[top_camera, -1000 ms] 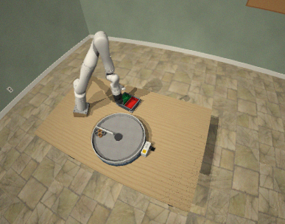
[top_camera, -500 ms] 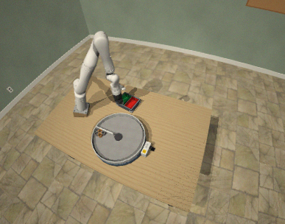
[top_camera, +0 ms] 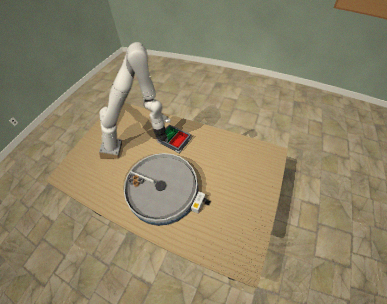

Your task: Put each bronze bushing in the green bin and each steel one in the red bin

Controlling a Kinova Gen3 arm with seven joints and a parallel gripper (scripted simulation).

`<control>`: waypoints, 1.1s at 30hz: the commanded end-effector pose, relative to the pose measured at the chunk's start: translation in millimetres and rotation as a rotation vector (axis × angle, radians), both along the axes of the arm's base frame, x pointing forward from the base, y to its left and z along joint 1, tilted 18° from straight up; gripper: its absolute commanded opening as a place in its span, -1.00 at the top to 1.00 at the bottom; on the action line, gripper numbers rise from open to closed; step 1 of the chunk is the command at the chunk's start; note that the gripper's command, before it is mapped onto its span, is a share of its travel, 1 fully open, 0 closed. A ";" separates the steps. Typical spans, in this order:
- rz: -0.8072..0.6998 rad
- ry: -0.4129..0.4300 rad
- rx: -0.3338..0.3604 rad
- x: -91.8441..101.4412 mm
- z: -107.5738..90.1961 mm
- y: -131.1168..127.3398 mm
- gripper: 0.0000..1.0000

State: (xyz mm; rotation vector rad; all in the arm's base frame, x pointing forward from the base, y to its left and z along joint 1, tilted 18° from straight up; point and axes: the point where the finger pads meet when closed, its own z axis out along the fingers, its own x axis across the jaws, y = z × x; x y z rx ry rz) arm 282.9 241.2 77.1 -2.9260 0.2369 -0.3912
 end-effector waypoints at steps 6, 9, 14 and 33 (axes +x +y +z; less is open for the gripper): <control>0.000 -0.001 0.001 0.1 0.4 0.2 0.16; 0.000 -0.001 0.001 0.1 0.4 0.2 0.16; 0.000 -0.001 0.001 0.1 0.4 0.2 0.16; 0.000 -0.001 0.001 -1.0 5.0 -1.2 0.16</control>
